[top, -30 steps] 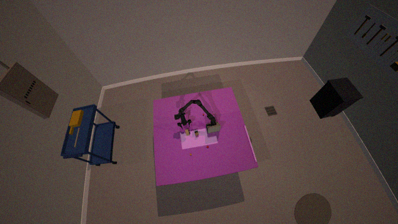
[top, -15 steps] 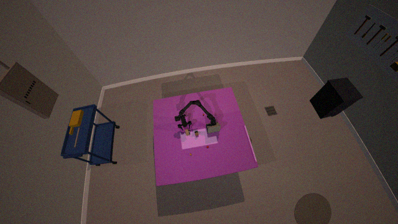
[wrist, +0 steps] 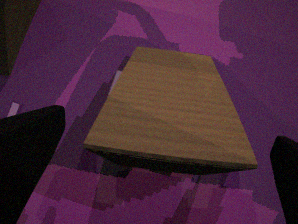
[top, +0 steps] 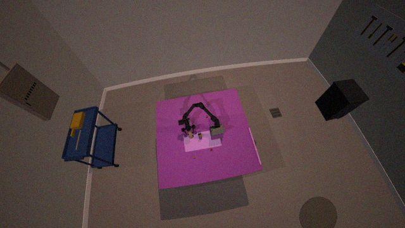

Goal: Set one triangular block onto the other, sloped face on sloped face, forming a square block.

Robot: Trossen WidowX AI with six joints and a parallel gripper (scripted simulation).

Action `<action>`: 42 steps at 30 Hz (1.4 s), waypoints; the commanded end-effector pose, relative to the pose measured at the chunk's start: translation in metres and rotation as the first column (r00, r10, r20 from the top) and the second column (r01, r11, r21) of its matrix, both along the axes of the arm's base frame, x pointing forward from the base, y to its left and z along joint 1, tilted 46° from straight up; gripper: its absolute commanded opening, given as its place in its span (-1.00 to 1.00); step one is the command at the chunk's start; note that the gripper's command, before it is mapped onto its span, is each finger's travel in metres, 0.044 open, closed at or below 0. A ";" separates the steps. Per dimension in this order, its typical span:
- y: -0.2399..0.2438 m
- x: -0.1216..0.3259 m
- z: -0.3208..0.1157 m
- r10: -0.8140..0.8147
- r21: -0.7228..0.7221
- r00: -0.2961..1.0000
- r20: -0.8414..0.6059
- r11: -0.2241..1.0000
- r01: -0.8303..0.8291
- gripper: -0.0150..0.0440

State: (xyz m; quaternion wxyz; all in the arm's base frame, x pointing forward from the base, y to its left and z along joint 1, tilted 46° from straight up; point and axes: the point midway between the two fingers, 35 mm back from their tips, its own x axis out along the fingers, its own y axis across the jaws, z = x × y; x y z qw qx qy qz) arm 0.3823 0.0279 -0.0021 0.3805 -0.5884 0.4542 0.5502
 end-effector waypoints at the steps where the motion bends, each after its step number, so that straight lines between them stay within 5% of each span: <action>1: -0.001 -0.001 -0.009 0.007 0.004 1.000 -0.005 1.000 -0.007 1.00; 10: -0.003 -0.002 -0.021 0.007 0.004 1.000 -0.005 1.000 -0.007 1.00; 21: -0.003 -0.002 -0.021 0.007 0.004 1.000 -0.005 1.000 -0.007 0.02; 27: -0.003 -0.002 -0.021 0.007 0.004 1.000 -0.005 1.000 -0.007 -0.11; 31: -0.002 -0.002 -0.020 0.006 0.003 1.000 -0.005 1.000 -0.006 -0.47; 42: 0.006 -0.005 -0.019 0.012 -0.111 0.999 0.030 0.994 -0.008 -0.49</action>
